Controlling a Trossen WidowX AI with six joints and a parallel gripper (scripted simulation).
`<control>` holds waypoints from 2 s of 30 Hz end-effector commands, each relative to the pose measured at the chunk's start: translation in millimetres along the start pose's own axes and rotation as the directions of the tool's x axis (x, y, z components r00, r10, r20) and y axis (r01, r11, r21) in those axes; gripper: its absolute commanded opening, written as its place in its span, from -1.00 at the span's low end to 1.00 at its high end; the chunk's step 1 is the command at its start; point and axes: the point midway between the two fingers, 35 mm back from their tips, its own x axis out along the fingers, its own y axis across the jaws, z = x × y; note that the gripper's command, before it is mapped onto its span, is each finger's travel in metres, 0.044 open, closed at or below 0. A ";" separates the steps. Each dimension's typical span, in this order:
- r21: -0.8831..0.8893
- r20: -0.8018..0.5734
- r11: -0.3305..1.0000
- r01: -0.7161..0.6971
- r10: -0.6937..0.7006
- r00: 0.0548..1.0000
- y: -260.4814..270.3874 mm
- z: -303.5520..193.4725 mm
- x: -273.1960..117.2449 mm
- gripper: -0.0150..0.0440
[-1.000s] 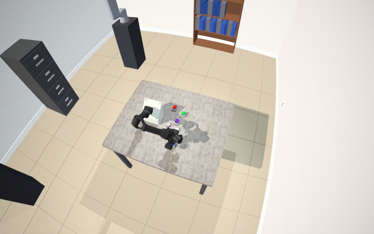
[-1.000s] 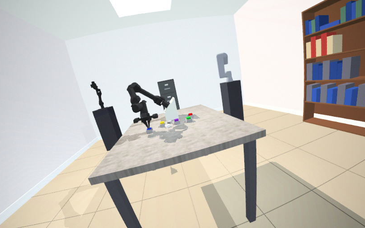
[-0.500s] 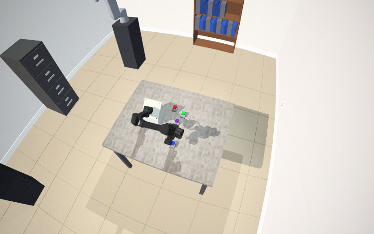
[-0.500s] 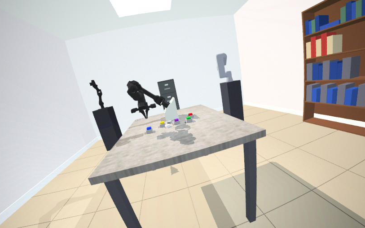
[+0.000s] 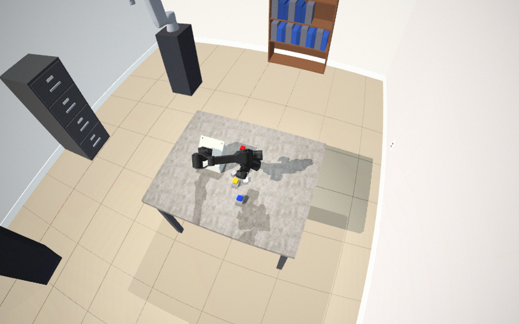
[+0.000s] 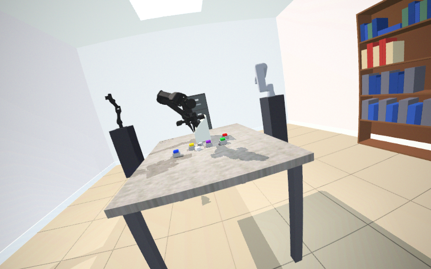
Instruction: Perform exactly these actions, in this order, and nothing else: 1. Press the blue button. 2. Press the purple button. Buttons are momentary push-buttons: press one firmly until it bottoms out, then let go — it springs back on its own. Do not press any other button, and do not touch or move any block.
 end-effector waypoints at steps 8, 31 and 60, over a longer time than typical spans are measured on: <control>-0.008 -0.002 0.999 0.053 -0.053 0.999 83.3 -44.7 8.4 -0.42; -0.007 -0.001 0.998 0.056 -0.056 0.998 78.6 -44.5 87.4 -0.42; -0.001 -0.002 0.999 0.054 -0.054 0.999 77.9 -44.7 99.9 -0.42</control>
